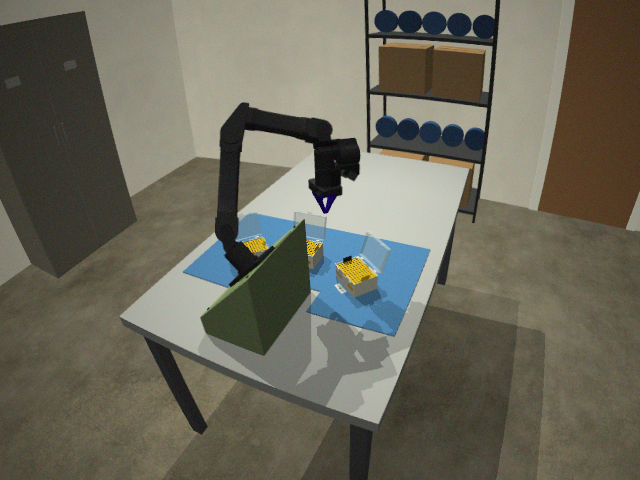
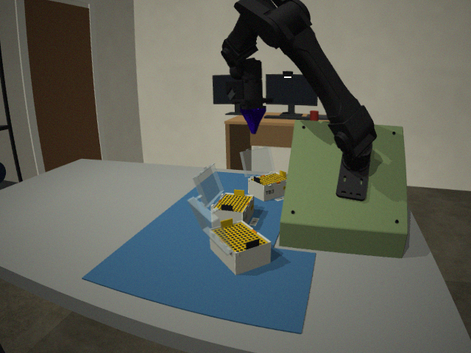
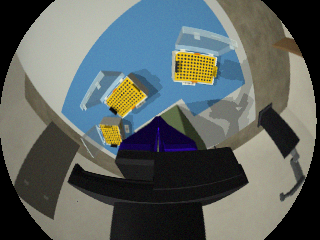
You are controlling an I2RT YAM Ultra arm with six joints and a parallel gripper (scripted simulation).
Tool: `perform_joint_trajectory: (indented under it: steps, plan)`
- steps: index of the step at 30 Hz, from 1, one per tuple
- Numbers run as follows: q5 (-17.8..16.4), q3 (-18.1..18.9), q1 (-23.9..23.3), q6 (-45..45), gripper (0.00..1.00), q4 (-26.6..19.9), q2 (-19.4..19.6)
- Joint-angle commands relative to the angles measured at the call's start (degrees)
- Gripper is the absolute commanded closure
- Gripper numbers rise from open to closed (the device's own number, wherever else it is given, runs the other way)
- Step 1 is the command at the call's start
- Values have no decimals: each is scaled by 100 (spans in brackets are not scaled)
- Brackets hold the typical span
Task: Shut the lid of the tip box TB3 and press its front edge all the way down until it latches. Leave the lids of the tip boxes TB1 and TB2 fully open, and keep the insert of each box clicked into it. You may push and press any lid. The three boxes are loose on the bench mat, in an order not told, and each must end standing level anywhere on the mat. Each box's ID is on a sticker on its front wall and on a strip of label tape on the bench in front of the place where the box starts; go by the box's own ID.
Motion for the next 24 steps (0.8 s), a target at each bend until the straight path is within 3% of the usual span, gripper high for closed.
perform_joint_trajectory:
  steps: [1,7,10,24]
  plan:
    - [13,244,-140,-57,100,136,205]
    - [45,800,-201,-117,100,183,837]
    - [50,898,-210,-126,100,185,943]
    - [115,2653,-332,-245,100,-46,2521]
